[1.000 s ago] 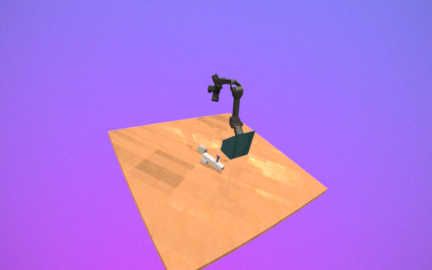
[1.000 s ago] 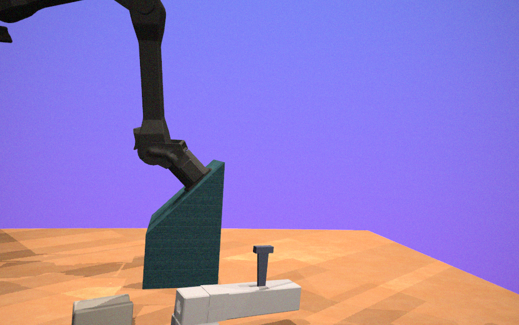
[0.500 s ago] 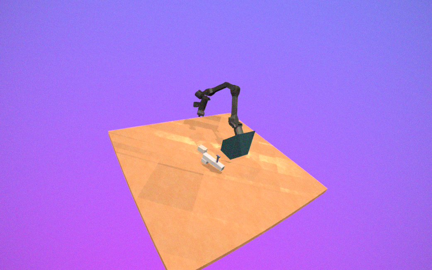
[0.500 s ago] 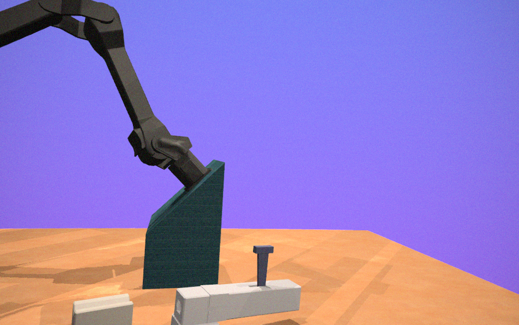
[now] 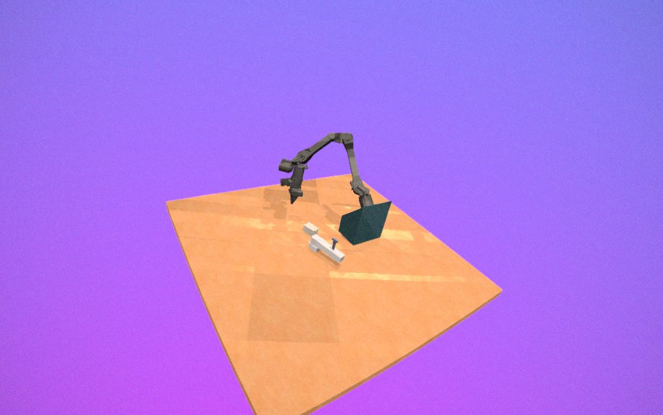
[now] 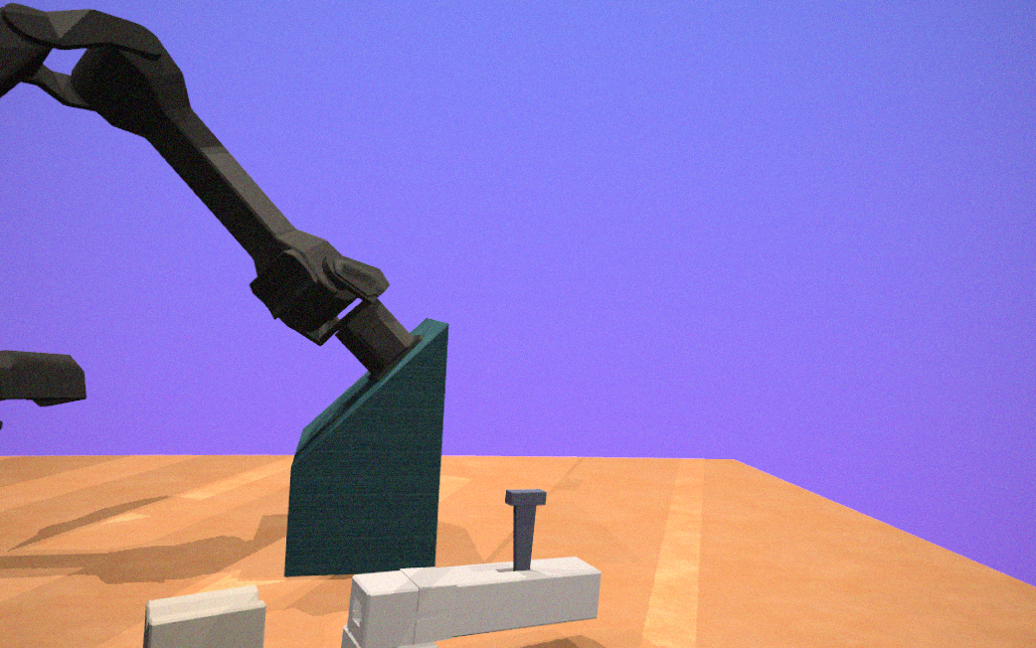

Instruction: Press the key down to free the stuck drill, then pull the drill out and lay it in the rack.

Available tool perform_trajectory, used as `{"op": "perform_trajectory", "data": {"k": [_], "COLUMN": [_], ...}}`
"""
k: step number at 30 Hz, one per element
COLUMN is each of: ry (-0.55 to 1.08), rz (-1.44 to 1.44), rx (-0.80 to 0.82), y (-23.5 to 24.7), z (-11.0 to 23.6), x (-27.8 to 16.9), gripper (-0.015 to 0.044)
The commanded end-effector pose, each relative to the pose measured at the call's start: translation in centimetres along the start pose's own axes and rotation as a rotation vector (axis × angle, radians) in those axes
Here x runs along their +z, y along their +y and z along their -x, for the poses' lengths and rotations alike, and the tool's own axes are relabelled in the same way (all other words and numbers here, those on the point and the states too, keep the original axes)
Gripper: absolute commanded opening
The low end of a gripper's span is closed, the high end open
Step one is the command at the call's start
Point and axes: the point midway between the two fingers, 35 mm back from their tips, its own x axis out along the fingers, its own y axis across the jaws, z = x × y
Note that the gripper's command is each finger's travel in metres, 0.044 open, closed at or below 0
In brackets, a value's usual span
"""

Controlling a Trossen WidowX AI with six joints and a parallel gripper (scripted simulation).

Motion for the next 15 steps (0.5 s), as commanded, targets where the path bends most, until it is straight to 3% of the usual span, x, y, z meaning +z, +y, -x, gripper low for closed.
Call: {"op": "perform_trajectory", "data": {"k": [1, 8, 15], "ry": [0.073, 0.166, 0.241], "rz": [0.071, 0.214, 0.402], "rx": [0.066, 0.108, 0.046], "y": [6.9, 17.1, 26.0], "z": [-1.9, -3.0, -3.1], "x": [-0.3, -2.3, -7.3], "gripper": [0.0, 0.0, 0.0]}}
